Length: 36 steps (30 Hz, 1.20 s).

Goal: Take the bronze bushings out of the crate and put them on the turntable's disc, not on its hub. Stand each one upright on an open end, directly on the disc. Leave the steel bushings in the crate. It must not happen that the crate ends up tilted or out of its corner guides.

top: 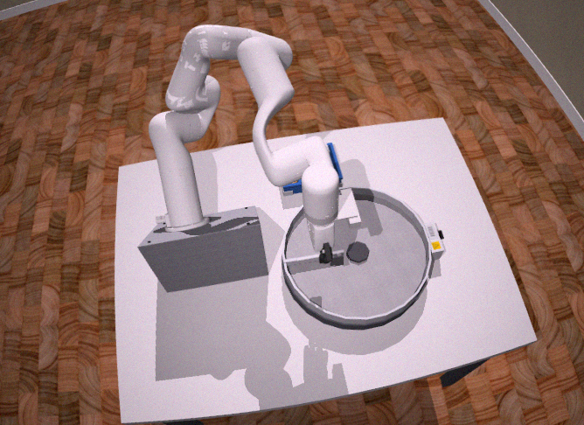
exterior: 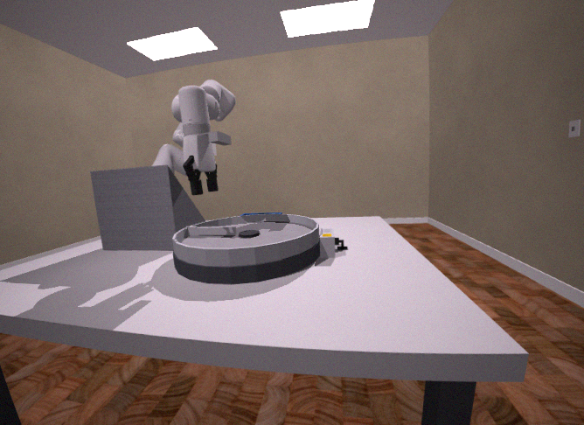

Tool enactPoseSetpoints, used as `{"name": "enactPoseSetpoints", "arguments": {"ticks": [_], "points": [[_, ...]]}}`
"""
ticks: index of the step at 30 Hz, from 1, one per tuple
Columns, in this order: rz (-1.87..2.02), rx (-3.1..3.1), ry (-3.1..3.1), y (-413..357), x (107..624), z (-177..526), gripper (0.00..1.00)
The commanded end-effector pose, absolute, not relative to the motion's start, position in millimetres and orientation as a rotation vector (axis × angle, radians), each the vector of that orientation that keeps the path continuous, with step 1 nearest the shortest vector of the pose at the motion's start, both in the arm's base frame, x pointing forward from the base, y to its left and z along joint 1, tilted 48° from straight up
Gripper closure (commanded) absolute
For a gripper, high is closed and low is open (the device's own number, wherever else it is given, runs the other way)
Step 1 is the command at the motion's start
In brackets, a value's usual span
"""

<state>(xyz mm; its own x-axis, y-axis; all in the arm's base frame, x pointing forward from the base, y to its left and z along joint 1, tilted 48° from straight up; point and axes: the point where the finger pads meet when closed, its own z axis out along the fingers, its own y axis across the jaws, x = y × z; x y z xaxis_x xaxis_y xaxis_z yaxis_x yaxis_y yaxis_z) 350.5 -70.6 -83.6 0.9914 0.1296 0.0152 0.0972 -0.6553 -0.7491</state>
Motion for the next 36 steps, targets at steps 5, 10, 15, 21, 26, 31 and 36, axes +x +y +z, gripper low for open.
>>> {"name": "enactPoseSetpoints", "arguments": {"ticks": [5,10,15,21,26,31,36], "points": [[0.100,-2.314,-0.161,-87.6,334.6,-86.1,0.00],[0.100,-2.314,-0.161,-87.6,334.6,-86.1,0.00],[0.100,-2.314,-0.161,-87.6,334.6,-86.1,0.00],[0.100,-2.314,-0.161,-87.6,334.6,-86.1,0.87],[0.100,-2.314,-0.161,-87.6,334.6,-86.1,0.87],[0.100,-2.314,-0.161,-87.6,334.6,-86.1,0.87],[0.100,-2.314,-0.161,-87.6,334.6,-86.1,0.87]]}}
